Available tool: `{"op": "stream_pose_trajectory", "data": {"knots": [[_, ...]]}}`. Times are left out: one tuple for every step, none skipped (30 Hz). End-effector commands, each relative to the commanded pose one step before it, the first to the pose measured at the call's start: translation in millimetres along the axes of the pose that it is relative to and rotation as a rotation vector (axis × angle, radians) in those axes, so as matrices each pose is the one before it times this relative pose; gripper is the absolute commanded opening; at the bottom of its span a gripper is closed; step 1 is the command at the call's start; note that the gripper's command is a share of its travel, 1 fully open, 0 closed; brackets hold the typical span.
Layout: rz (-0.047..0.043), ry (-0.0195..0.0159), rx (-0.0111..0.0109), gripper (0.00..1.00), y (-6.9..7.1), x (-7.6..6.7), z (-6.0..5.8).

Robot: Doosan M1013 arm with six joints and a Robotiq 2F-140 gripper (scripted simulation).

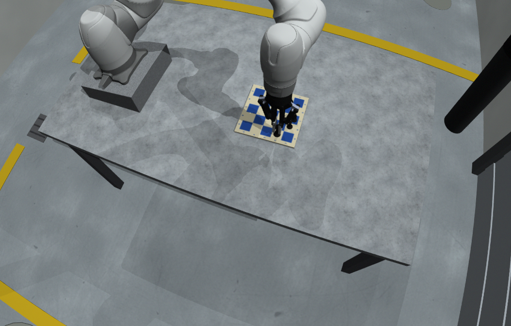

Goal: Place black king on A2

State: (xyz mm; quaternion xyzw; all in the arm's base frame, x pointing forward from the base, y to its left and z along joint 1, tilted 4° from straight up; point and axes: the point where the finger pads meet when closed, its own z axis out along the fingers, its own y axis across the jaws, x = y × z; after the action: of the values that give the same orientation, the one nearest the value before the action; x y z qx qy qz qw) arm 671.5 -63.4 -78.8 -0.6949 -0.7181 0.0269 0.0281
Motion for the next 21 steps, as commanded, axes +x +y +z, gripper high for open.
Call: {"op": "stream_pose_trajectory", "data": {"knots": [[-0.00003, 0.00016, -0.00017, 0.05, 0.02, 0.05, -0.14], [0.00000, 0.00000, 0.00000, 0.05, 0.00, 0.00, 0.00], [0.00000, 0.00000, 0.00000, 0.05, 0.00, 0.00, 0.00], [0.00000, 0.00000, 0.00000, 0.10, 0.00, 0.00, 0.00], [0.00000, 0.00000, 0.00000, 0.10, 0.00, 0.00, 0.00], [0.00000, 0.00000, 0.00000, 0.10, 0.00, 0.00, 0.00], [0.00000, 0.00000, 0.00000, 0.10, 0.00, 0.00, 0.00], [0.00000, 0.00000, 0.00000, 0.10, 0.00, 0.00, 0.00], [0.00000, 0.00000, 0.00000, 0.15, 0.00, 0.00, 0.00], [0.00000, 0.00000, 0.00000, 0.15, 0.00, 0.00, 0.00], [0.00000, 0.00000, 0.00000, 0.15, 0.00, 0.00, 0.00], [0.00000, 0.00000, 0.00000, 0.20, 0.00, 0.00, 0.00], [0.00000, 0.00000, 0.00000, 0.20, 0.00, 0.00, 0.00], [0.00000, 0.00000, 0.00000, 0.20, 0.00, 0.00, 0.00], [0.00000, 0.00000, 0.00000, 0.25, 0.00, 0.00, 0.00], [0.00000, 0.00000, 0.00000, 0.25, 0.00, 0.00, 0.00], [0.00000, 0.00000, 0.00000, 0.25, 0.00, 0.00, 0.00], [0.00000, 0.00000, 0.00000, 0.25, 0.00, 0.00, 0.00], [0.00000, 0.00000, 0.00000, 0.25, 0.00, 0.00, 0.00], [0.00000, 0.00000, 0.00000, 0.25, 0.00, 0.00, 0.00], [0.00000, 0.00000, 0.00000, 0.25, 0.00, 0.00, 0.00]]}}
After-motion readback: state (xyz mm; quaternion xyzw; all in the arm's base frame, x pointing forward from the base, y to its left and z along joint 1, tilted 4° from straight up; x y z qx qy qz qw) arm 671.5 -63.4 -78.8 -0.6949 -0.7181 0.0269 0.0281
